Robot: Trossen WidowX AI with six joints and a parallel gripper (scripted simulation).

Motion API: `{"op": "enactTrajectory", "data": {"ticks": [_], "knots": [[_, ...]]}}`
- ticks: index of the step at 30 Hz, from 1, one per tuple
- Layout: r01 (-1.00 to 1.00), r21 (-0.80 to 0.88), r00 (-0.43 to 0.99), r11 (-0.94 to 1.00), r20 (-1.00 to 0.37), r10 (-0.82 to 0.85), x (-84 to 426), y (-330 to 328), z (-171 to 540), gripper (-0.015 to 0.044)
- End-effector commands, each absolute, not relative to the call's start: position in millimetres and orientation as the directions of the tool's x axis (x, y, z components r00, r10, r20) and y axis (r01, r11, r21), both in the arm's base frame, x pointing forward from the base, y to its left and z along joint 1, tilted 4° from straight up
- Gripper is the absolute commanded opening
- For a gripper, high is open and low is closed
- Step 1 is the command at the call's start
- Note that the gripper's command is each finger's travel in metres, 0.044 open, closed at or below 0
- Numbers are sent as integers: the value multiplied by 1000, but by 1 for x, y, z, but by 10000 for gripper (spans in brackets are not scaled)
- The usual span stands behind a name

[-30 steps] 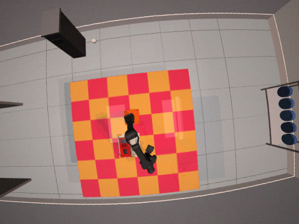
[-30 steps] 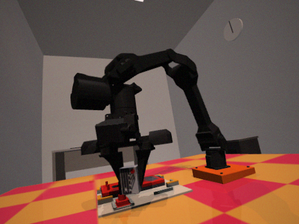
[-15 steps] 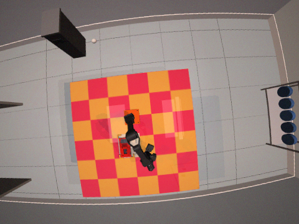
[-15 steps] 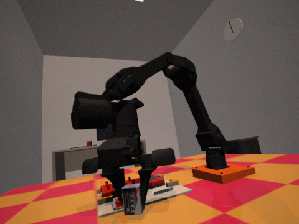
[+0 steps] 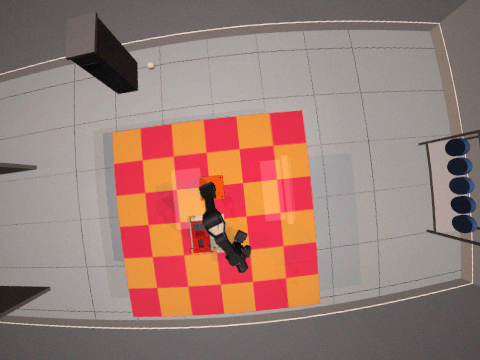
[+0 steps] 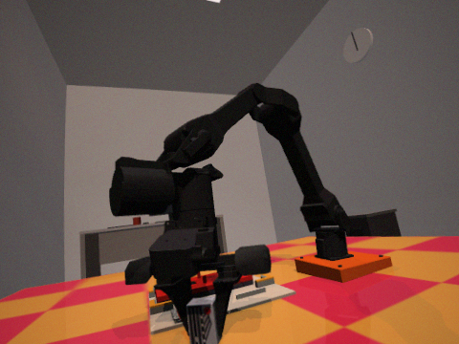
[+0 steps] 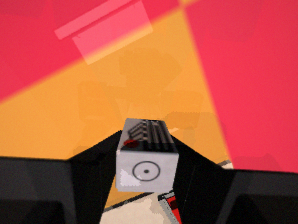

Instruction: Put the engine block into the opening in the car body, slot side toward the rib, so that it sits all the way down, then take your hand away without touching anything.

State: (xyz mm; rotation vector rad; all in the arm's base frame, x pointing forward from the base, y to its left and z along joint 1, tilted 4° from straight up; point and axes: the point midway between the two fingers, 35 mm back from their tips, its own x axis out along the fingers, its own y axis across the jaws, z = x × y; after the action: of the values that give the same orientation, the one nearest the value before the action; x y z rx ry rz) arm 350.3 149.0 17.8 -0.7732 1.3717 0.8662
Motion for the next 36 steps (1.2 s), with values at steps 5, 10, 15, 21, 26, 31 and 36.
{"op": "enactTrajectory", "data": {"ticks": [5,10,15,21,26,31,36], "knots": [[-872,31,2,489,-998,68,350,149,18,105],[-872,31,2,489,-998,68,350,149,18,236],[-872,31,2,489,-998,68,350,149,18,368],[-872,31,2,489,-998,68,350,149,18,440],[-870,37,-6,492,-998,65,351,149,24,440],[-868,40,-10,494,-998,63,351,147,48,440],[-868,40,-10,494,-998,63,351,146,63,440]]}}
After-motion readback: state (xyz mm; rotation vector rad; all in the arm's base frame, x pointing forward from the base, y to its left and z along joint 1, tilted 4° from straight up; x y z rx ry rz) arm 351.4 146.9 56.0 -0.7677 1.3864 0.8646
